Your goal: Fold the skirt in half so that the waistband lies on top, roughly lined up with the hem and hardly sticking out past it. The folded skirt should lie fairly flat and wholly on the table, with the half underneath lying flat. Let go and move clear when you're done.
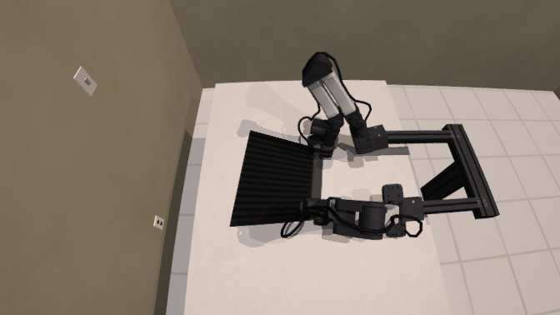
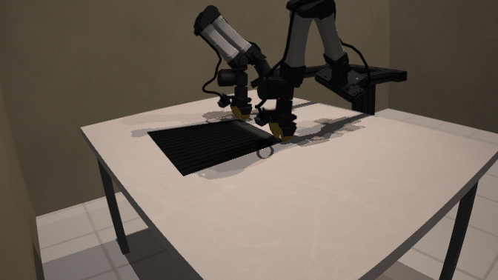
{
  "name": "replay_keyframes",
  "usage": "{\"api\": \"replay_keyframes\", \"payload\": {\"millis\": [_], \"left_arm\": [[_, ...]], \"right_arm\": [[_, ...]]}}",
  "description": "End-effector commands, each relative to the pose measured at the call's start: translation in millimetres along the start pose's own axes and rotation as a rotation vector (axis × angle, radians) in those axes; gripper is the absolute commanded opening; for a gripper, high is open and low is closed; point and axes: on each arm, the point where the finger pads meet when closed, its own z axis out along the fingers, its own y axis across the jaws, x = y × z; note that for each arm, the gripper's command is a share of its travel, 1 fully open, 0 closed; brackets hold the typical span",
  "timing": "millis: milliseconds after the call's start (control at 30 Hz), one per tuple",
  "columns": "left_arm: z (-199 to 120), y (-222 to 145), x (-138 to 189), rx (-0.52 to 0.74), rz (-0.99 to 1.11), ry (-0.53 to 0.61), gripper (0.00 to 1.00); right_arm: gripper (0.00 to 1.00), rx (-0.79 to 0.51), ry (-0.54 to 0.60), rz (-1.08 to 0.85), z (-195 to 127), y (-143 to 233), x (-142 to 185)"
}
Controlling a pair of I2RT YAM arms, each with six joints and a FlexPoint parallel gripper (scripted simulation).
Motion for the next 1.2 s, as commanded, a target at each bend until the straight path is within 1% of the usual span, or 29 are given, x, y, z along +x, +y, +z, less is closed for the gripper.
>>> {"api": "replay_keyframes", "payload": {"millis": [0, 833, 867, 1100, 1133, 1167], "left_arm": [[7.2, 2.0, -15.2, 0.006, -0.014, -0.046, 0.48], [10.4, 2.2, -14.6, 0.006, -0.014, -0.046, 0.48], [10.4, 2.2, -14.6, 0.006, -0.014, -0.046, 0.41], [10.4, 2.2, -14.6, 0.006, -0.014, -0.046, 0.41], [10.4, 2.2, -14.6, 0.006, -0.014, -0.046, 0.33], [10.4, 2.2, -14.6, 0.006, -0.014, -0.046, 0.33]], "right_arm": [[0.48, -0.012, -0.084, 0.019, 5.3, 0.8, -26.6], [0.48, -0.012, -0.084, 0.019, 7.3, 0.6, -26.4], [0.41, -0.012, -0.084, 0.019, 7.3, 0.6, -26.4], [0.41, -0.012, -0.084, 0.019, 7.4, 0.7, -26.3], [0.33, -0.012, -0.084, 0.019, 7.4, 0.7, -26.3], [0.33, -0.013, -0.084, 0.018, 7.4, 1.0, -26.4]]}}
